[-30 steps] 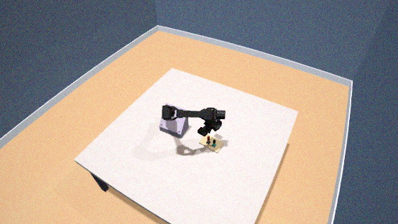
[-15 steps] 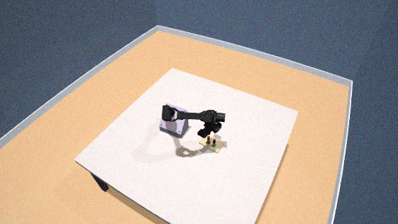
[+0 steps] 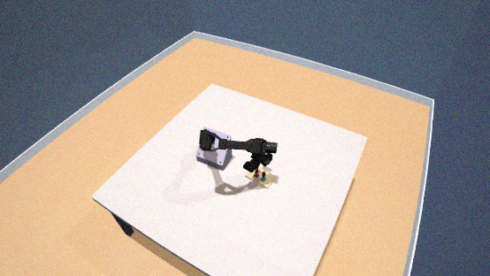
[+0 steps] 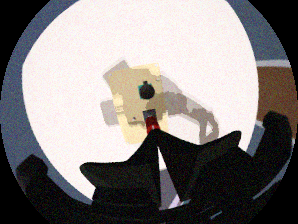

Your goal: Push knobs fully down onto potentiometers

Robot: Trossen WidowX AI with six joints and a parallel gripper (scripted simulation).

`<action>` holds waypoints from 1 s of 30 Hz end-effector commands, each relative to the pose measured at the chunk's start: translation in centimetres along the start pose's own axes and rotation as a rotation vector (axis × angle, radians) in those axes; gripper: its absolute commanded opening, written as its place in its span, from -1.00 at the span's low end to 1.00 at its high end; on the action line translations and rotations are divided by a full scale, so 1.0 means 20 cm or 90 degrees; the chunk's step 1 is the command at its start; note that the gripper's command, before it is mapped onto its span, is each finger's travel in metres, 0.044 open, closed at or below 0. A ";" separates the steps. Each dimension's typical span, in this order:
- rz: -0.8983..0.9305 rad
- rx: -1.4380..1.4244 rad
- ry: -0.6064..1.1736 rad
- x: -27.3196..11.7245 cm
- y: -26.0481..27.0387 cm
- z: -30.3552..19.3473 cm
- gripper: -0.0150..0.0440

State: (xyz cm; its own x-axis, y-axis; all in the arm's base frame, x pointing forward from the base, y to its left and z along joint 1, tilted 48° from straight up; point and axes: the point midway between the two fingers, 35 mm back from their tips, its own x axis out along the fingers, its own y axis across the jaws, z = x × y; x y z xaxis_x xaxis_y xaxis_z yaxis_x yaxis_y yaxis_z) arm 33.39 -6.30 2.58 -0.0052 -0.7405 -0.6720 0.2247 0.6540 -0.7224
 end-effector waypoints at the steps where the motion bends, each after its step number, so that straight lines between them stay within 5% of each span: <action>1: -0.004 -0.007 0.004 0.02 0.00 -0.01 -0.49; 30: -0.004 -0.007 0.004 0.04 0.00 -0.01 -0.49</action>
State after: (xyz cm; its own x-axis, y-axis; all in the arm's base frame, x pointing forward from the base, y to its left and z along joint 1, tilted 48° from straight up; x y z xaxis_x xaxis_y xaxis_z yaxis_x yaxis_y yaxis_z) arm 33.27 -6.68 2.16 -0.0081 -0.7412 -0.6713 0.2213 0.6533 -0.7240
